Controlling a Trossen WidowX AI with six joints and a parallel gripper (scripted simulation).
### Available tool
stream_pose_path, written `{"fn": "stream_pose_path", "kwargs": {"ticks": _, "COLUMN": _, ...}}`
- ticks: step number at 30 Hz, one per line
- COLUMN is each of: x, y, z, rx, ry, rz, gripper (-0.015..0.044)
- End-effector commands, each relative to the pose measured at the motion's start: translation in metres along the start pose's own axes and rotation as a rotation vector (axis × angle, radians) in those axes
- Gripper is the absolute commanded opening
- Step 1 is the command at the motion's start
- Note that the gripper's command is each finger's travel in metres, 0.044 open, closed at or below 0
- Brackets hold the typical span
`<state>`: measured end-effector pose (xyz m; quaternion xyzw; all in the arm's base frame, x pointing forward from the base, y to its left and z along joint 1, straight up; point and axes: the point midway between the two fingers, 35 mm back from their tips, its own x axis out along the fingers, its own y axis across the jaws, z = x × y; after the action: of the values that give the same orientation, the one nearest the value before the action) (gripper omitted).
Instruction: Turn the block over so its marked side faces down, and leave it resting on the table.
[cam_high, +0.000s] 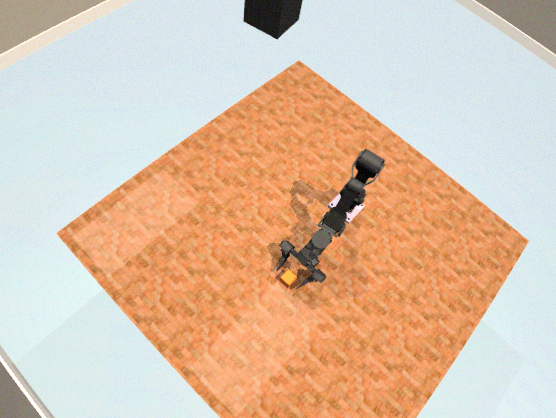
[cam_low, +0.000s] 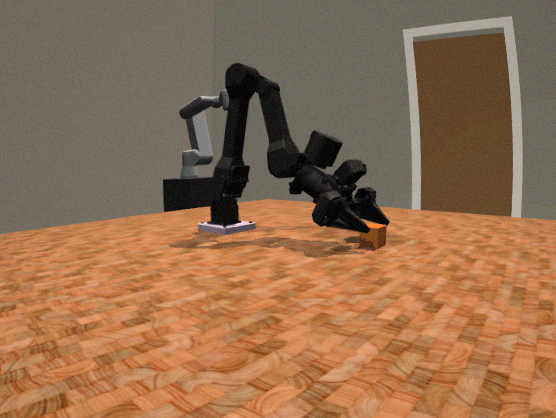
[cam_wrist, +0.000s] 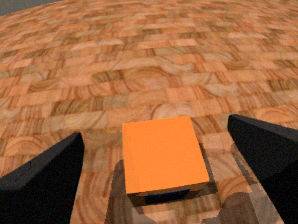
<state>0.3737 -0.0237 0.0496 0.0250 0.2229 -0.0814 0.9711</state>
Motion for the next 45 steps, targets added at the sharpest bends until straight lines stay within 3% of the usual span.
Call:
{"fn": "stream_pose_path", "kwargs": {"ticks": 1, "x": -0.001, "y": -0.001, "z": -0.002, "rx": -0.005, "ry": 0.003, "rz": -0.003, "gripper": 0.0440}}
{"fn": "stream_pose_path", "kwargs": {"ticks": 26, "x": 0.000, "y": 0.000, "z": -0.001, "rx": -0.005, "ry": 0.010, "rz": -0.003, "gripper": 0.0440}}
{"fn": "stream_pose_path", "kwargs": {"ticks": 33, "x": 0.003, "y": 0.003, "z": 0.019, "rx": -0.010, "ry": 0.258, "rz": -0.001, "gripper": 0.0440}}
{"fn": "stream_pose_path", "kwargs": {"ticks": 40, "x": -0.044, "y": 0.000, "z": 0.049, "rx": -0.010, "ry": 0.531, "rz": -0.006, "gripper": 0.0440}}
{"fn": "stream_pose_path", "kwargs": {"ticks": 45, "x": -0.050, "y": 0.000, "z": 0.052, "rx": -0.003, "ry": 0.558, "rz": -0.005, "gripper": 0.0440}}
